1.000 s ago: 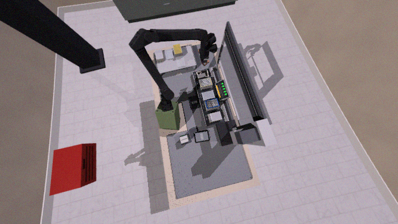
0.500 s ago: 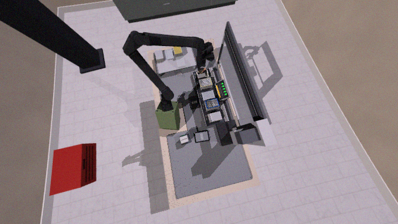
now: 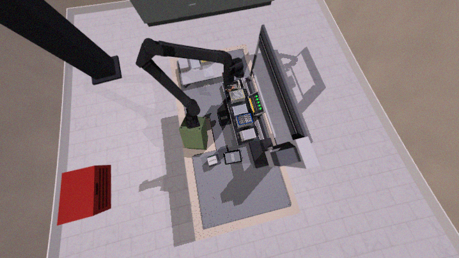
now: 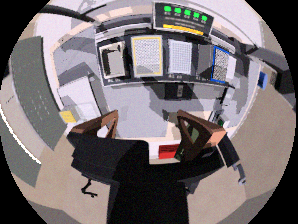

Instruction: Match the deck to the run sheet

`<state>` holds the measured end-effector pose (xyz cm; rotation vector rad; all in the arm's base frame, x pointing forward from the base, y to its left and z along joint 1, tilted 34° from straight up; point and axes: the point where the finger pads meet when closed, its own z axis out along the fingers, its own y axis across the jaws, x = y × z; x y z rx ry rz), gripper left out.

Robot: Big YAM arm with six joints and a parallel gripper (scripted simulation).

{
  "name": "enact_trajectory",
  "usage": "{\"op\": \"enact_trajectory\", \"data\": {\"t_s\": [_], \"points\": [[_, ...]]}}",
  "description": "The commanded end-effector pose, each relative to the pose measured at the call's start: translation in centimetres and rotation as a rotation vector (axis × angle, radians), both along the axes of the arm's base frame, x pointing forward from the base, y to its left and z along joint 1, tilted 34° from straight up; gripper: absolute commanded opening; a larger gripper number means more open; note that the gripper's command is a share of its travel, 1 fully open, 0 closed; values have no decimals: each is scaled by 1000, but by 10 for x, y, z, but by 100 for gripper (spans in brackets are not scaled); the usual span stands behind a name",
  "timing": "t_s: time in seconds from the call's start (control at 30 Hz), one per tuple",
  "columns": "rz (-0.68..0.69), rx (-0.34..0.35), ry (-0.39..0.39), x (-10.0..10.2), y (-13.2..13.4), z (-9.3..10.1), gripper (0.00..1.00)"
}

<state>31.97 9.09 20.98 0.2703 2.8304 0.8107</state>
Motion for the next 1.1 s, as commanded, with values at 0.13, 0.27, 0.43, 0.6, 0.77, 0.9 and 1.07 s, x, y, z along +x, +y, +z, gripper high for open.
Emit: {"op": "enact_trajectory", "data": {"t_s": [0.13,0.27,0.43,0.6,0.77,0.9,1.07], "points": [[12,-7,-57,-14,-22,3,100],[12,-7,-56,-26,-33,-8,100],[12,-8,-55,-41,-47,-22,100],[12,-8,-54,-49,-56,-31,100],[13,-8,-53,-64,-70,-44,100],[13,-9,-53,-76,-82,-56,100],[13,-10,-51,-91,-97,-69,100]]}}
